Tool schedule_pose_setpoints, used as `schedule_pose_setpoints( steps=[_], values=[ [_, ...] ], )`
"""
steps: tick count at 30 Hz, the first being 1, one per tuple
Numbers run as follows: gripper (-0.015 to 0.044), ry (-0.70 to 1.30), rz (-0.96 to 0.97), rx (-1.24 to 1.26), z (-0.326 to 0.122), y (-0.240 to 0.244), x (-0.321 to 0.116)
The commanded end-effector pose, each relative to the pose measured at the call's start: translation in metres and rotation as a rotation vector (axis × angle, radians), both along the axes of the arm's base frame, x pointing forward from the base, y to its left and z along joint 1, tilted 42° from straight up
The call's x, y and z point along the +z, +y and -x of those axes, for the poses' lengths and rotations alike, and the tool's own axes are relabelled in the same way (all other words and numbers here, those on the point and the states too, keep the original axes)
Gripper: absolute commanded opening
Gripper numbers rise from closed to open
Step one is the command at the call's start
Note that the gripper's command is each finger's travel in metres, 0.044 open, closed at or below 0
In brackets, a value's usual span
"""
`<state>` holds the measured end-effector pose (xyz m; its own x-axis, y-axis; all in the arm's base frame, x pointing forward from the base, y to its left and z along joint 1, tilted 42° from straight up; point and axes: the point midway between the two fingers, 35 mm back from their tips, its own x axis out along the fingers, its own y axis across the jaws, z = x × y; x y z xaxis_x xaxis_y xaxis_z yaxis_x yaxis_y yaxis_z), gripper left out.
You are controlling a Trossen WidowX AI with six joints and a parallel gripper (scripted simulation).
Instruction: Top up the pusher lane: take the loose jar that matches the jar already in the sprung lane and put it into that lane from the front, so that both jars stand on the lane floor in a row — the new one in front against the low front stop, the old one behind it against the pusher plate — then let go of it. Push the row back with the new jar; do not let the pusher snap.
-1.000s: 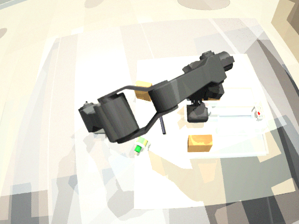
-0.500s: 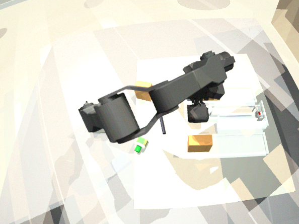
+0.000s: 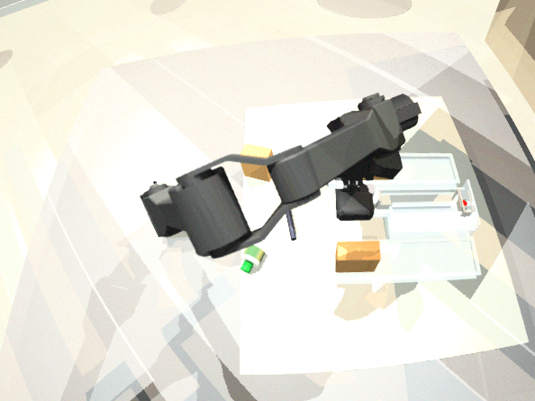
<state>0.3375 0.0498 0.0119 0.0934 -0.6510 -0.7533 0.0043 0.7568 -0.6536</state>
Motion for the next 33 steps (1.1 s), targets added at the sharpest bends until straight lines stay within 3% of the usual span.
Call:
schedule_pose_setpoints(
  steps=[1,33],
  values=[
    [0.0000,-0.013,0.007,0.002,-0.0036,-0.0029,-0.0008],
    [0.0000,-0.013,0.008,0.002,-0.0028,-0.0104,-0.0093]
  ],
)
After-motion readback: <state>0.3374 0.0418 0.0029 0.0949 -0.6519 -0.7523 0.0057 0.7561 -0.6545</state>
